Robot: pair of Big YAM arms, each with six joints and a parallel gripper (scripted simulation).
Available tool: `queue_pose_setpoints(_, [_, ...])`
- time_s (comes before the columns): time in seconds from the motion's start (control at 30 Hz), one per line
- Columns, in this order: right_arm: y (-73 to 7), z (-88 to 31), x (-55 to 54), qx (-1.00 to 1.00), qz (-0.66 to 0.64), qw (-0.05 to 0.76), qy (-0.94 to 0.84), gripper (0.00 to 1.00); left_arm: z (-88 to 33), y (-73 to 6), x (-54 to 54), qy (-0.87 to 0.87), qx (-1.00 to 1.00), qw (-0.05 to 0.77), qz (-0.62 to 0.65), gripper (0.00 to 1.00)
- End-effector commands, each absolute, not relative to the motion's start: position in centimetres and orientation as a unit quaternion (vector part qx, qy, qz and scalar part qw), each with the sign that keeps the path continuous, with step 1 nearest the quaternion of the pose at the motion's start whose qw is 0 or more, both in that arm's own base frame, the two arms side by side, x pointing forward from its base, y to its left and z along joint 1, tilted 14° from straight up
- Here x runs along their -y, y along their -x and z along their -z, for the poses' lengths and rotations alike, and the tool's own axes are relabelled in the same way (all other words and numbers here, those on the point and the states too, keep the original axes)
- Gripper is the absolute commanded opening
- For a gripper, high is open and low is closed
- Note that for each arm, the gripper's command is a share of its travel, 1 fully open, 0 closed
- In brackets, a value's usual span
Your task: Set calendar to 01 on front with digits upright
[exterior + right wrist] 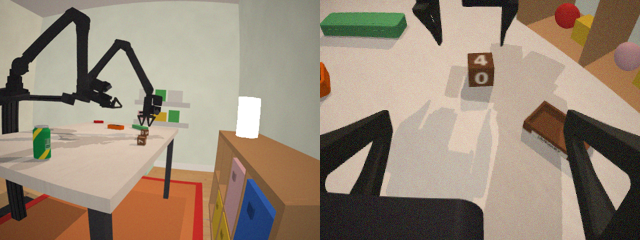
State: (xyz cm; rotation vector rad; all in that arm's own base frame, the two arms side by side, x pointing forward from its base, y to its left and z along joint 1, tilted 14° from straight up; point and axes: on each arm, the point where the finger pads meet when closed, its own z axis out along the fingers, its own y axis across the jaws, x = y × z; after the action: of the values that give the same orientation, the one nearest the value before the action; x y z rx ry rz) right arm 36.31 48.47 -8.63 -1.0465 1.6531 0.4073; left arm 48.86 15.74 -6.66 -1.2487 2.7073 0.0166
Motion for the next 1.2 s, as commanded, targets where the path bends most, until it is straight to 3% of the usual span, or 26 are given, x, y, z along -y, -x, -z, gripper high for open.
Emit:
queue_pose_setpoints(0.0, [-37.1,7.2,-49.2,-0.689,-0.176,0.554,0.433,1.0,5.4,-48.9,-17.1,0.529,-0.843,0.097,0.013,1.0])
queue_pose_setpoints(0.57, [-37.1,7.2,-49.2,-0.689,-0.176,0.554,0.433,1.0,4.7,-48.0,-19.2,0.77,-0.627,0.071,0.094,1.0])
queue_pose_setpoints(1.17, [-37.1,7.2,-49.2,-0.689,-0.176,0.554,0.433,1.0,4.5,-48.1,-19.4,0.785,-0.606,0.063,0.11,1.0])
